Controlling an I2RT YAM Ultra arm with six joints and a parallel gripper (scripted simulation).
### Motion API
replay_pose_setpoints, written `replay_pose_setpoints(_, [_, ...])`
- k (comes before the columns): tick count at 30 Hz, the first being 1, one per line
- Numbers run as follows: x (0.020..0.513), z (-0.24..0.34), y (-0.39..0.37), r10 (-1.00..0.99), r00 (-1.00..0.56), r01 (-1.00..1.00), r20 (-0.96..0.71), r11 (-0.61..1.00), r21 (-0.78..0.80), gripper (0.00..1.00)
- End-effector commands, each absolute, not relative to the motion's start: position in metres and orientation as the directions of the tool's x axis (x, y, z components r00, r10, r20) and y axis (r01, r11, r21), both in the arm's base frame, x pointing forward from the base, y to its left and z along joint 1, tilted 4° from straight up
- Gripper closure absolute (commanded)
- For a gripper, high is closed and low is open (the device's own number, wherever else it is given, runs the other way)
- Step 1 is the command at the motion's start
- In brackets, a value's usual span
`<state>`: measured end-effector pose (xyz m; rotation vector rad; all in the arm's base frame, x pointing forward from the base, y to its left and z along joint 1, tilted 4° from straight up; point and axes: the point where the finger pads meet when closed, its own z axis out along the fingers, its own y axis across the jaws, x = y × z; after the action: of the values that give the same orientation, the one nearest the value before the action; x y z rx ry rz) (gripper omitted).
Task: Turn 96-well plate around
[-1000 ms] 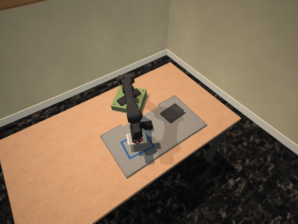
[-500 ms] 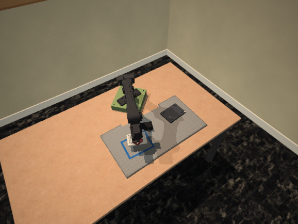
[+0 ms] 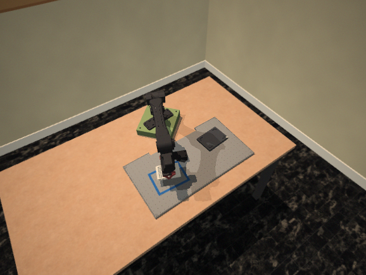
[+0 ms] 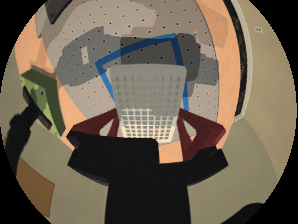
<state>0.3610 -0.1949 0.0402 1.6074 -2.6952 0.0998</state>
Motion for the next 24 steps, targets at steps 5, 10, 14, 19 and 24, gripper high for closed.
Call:
replay_pose_setpoints(5, [0.365,0.041,-0.196,-0.879,-0.476,-0.878,0.028,0.473,-0.072,1.00])
replay_pose_setpoints(10, [0.365,0.039,-0.196,-0.879,-0.476,-0.878,0.028,0.473,-0.072,1.00])
replay_pose_setpoints(14, [0.365,0.036,-0.196,-0.879,-0.476,-0.878,0.028,0.473,-0.072,1.00])
replay_pose_setpoints(19, [0.365,0.033,-0.196,-0.879,-0.476,-0.878,0.028,0.473,-0.072,1.00])
replay_pose_setpoints(24, [0.365,0.029,-0.197,-0.879,-0.476,-0.878,0.028,0.473,-0.072,1.00])
